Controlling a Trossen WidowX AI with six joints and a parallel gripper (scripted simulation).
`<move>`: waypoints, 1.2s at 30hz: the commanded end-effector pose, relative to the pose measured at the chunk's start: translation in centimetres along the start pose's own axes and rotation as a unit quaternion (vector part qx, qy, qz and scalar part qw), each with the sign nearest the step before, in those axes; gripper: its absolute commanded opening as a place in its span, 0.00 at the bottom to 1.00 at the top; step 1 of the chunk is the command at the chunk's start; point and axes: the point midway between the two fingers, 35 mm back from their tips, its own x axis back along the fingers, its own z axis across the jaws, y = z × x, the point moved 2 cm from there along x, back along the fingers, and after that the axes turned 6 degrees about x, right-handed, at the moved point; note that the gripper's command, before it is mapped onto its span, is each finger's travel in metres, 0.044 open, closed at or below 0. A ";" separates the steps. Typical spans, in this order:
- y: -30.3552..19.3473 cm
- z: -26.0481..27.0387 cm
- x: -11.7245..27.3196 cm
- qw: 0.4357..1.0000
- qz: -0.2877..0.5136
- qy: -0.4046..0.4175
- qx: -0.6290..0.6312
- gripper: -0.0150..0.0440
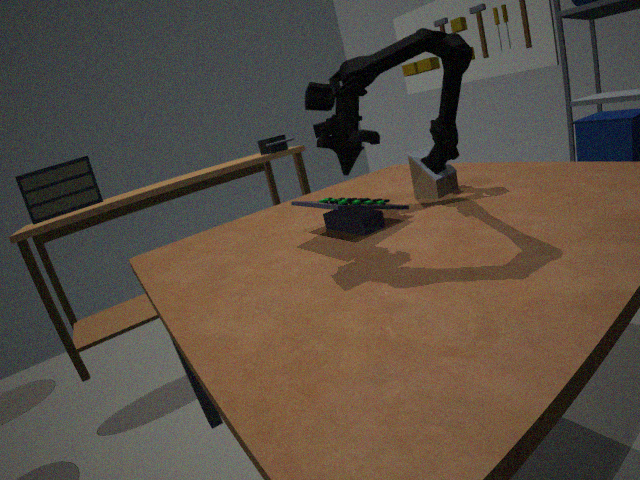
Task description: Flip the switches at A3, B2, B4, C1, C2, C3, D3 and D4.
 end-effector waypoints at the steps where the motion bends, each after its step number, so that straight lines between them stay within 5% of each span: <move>1: -0.5 0.8 0.2 1.000 -0.002 -0.002 0.000 0.25; 6: -0.3 0.9 -3.3 1.000 0.010 0.000 0.000 0.25; 36: -0.3 0.9 -5.7 1.000 0.010 0.001 0.001 0.25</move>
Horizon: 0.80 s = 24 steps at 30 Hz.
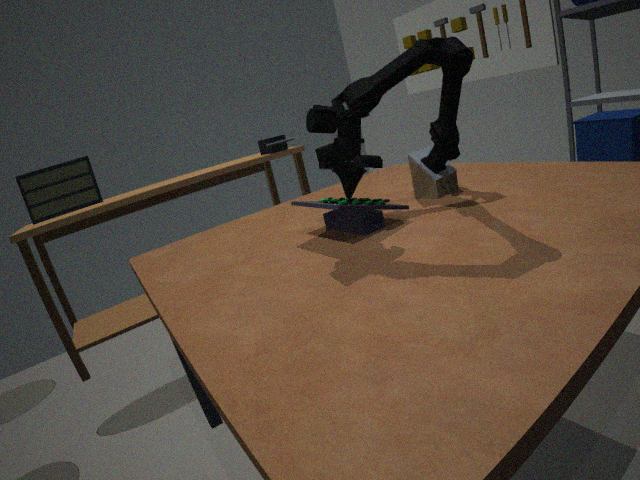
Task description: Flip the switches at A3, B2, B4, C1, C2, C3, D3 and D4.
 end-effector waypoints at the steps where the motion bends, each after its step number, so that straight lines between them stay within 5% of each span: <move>1: 0.0 0.0 0.0 1.000 -0.001 0.001 -0.002 0.25; 24: 0.0 0.0 -0.2 1.000 -0.001 0.001 -0.002 0.25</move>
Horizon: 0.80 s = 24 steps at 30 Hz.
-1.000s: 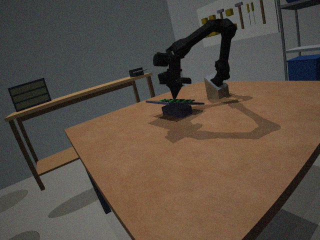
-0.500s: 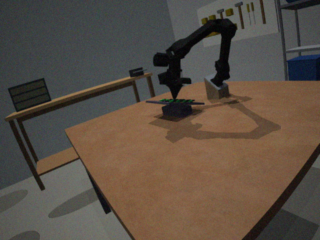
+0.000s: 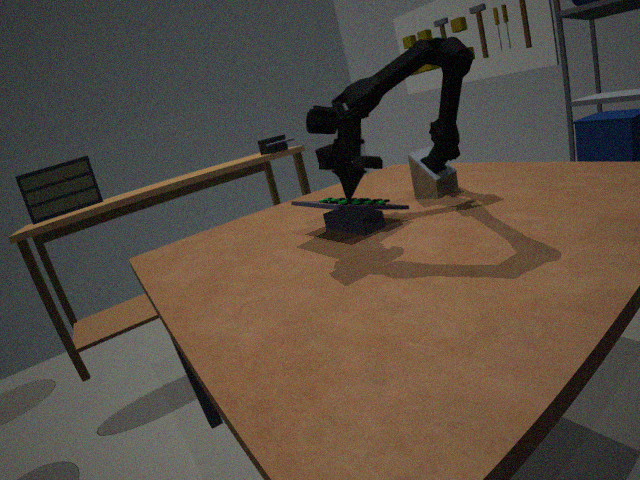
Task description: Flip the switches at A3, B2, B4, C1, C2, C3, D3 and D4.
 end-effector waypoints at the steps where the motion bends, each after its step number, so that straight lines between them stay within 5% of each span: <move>1: 0.0 0.0 -0.1 1.000 -0.001 0.001 -0.002 0.25; 24: 0.0 0.0 -0.4 1.000 -0.001 0.001 -0.002 0.25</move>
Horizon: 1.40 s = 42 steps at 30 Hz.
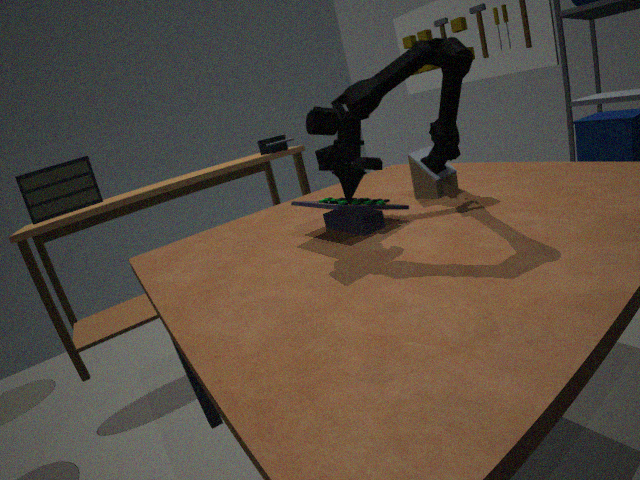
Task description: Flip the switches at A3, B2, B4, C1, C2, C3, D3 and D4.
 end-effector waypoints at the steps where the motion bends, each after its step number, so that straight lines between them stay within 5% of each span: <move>1: 0.0 0.0 -0.1 1.000 0.000 0.002 -0.003 0.25; 6: 0.0 0.0 0.3 1.000 0.000 0.000 -0.001 0.25; 11: -0.3 0.0 6.3 1.000 -0.012 -0.001 -0.003 0.25; 21: -2.8 -5.4 6.3 1.000 -0.012 -0.003 -0.003 0.25; 42: -2.8 -5.4 1.5 1.000 -0.025 -0.003 -0.002 0.25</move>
